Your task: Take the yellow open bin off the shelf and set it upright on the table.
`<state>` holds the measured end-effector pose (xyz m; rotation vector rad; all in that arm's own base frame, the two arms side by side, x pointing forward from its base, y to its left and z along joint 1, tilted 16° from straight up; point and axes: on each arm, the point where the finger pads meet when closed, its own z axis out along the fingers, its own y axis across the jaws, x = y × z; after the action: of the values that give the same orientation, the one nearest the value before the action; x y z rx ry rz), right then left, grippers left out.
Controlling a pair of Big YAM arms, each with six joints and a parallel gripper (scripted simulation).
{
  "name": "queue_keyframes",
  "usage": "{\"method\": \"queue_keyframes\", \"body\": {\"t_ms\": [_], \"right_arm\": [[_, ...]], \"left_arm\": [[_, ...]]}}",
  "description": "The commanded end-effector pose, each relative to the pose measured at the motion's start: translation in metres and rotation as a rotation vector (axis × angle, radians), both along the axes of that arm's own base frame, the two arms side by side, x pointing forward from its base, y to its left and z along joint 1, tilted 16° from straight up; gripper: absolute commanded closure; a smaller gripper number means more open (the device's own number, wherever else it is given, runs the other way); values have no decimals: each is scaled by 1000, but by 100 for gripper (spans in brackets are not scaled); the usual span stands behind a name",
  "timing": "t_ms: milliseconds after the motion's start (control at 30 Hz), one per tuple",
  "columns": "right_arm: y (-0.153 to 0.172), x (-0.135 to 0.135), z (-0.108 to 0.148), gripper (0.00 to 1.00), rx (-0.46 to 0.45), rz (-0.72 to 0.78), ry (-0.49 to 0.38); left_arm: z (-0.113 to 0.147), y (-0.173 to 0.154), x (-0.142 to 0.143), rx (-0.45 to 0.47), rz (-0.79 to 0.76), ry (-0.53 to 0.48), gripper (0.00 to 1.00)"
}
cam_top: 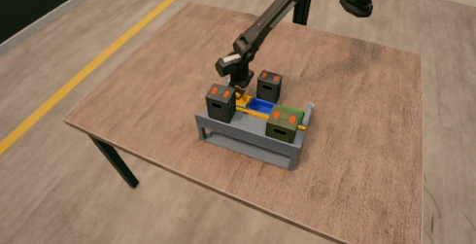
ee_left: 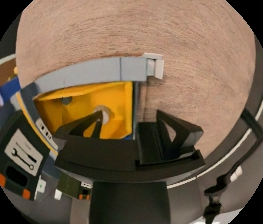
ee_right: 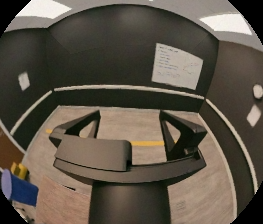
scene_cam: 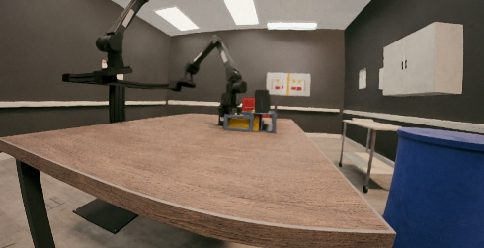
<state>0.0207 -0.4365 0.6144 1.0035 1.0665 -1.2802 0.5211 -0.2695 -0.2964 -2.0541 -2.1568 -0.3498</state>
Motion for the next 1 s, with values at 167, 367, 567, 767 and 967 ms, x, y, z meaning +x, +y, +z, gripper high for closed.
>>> {"method": "queue_keyframes", "body": {"t_ms": [167, 367, 567, 767, 967], "right_arm": [[9, -4, 12, 0, -41, -3, -14], [9, -4, 12, 0, -41, -3, -14], [9, -4, 12, 0, -41, -3, -14], [9, -4, 12, 0, -41, -3, -14], [9, -4, 12, 0, -41, -3, -14]], "left_arm": [[-2, -2, 21, -18, 6, -31, 10], [-5, 0, 20, -16, 6, -28, 10], [-3, -2, 22, -19, 6, -34, 10], [-7, 0, 20, -16, 5, -29, 10], [-5, -1, 22, -19, 6, -33, 10]]}}
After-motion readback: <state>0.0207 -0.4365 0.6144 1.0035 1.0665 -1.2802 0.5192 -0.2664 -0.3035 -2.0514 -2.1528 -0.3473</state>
